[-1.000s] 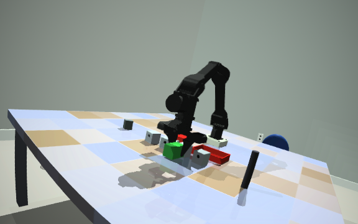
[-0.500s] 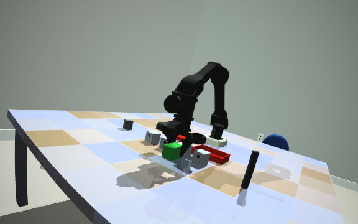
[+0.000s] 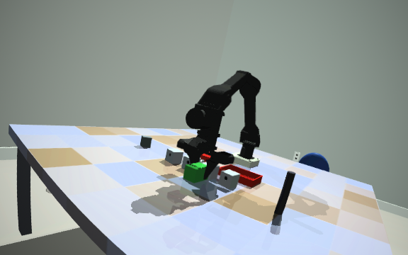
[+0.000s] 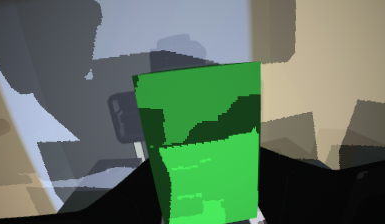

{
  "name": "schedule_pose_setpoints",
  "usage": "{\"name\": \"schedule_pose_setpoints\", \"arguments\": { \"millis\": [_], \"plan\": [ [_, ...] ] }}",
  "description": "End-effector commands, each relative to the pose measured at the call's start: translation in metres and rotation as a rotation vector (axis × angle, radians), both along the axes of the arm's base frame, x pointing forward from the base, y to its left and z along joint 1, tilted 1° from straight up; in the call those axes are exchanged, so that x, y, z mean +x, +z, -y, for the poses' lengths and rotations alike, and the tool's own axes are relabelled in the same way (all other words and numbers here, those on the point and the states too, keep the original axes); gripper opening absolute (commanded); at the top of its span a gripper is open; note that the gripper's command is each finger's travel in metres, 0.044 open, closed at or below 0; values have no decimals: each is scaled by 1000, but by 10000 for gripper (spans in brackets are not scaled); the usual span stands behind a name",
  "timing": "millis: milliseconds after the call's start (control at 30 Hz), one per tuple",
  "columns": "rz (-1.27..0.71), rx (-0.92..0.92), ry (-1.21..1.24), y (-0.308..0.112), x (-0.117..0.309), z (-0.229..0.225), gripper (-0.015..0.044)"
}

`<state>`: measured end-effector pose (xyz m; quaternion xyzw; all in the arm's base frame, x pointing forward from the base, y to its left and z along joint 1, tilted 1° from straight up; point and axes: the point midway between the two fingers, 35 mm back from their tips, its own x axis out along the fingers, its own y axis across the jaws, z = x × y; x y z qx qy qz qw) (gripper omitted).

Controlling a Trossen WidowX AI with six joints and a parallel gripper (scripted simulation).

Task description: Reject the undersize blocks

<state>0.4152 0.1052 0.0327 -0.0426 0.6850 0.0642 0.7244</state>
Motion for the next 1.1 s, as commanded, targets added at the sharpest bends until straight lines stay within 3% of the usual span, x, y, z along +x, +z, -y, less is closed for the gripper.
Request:
{"name": "schedule_pose_setpoints", "arguments": {
  "millis": [0, 1067],
  "plan": [
    [17, 1, -2, 4, 6, -1, 0],
    [24, 2, -3, 4, 17, -2, 0]
  ]
}}
